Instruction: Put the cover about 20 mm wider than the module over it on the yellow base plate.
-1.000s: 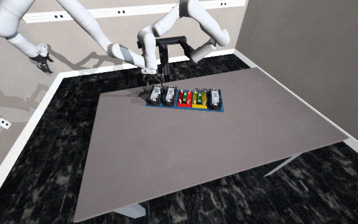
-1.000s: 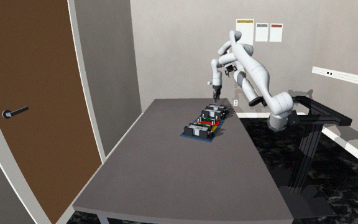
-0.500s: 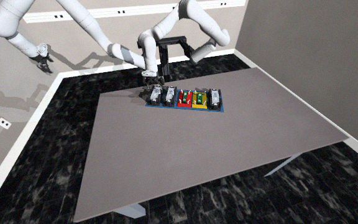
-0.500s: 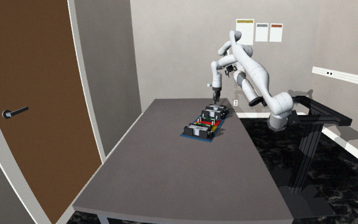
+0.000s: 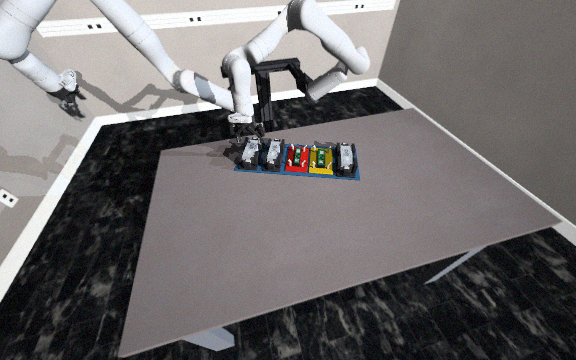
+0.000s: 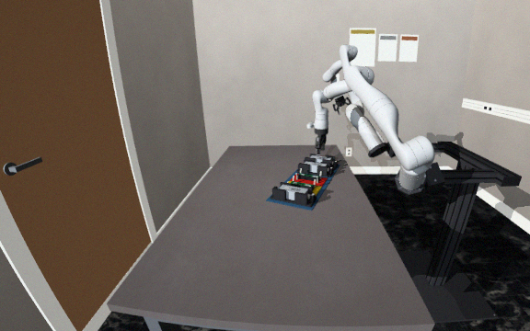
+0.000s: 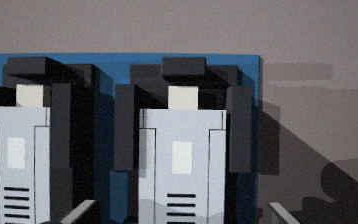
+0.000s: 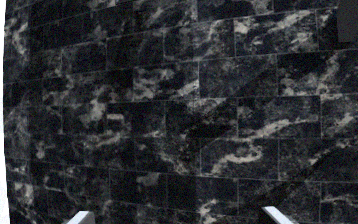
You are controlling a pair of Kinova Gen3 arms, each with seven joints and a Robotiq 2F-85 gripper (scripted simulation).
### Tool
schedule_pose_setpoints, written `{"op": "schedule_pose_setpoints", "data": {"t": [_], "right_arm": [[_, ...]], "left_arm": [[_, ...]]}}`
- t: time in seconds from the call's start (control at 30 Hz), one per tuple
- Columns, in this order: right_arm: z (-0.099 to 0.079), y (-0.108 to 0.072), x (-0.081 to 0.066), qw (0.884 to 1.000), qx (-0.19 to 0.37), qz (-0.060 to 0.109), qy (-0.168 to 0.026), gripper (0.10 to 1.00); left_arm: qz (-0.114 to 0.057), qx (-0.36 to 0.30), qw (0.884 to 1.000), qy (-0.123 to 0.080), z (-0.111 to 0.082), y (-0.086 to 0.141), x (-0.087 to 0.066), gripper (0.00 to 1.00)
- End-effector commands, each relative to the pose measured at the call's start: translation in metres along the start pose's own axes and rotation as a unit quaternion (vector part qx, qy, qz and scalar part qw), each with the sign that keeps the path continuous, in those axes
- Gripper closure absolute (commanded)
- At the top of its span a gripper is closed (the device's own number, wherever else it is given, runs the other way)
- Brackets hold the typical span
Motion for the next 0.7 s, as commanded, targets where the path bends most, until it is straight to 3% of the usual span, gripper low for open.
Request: {"op": "schedule_pose_setpoints", "data": {"t": [0.0,0.67], "right_arm": [[0.0001,-0.0004,-0.0004,1.000,0.000,0.000,-0.001,0.100],[0.0001,-0.0004,-0.0004,1.000,0.000,0.000,-0.001,0.100]], "left_arm": [[0.001,0.003,1.000,-0.001,0.0009,0.0001,0.0015,0.002],[0.001,0.001,1.000,0.000,0.0006,-0.0003,0.0038,0.002]]}}
Point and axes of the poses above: on each arm, the point where the finger pads meet when closed, its own x axis out along the fingers, its own y axis across the jaws, z = x × y, the point moved 4 cm from there along -x, back along the fingers, and after that the axes turned 10 degrees about -x, right-handed, at the moved point
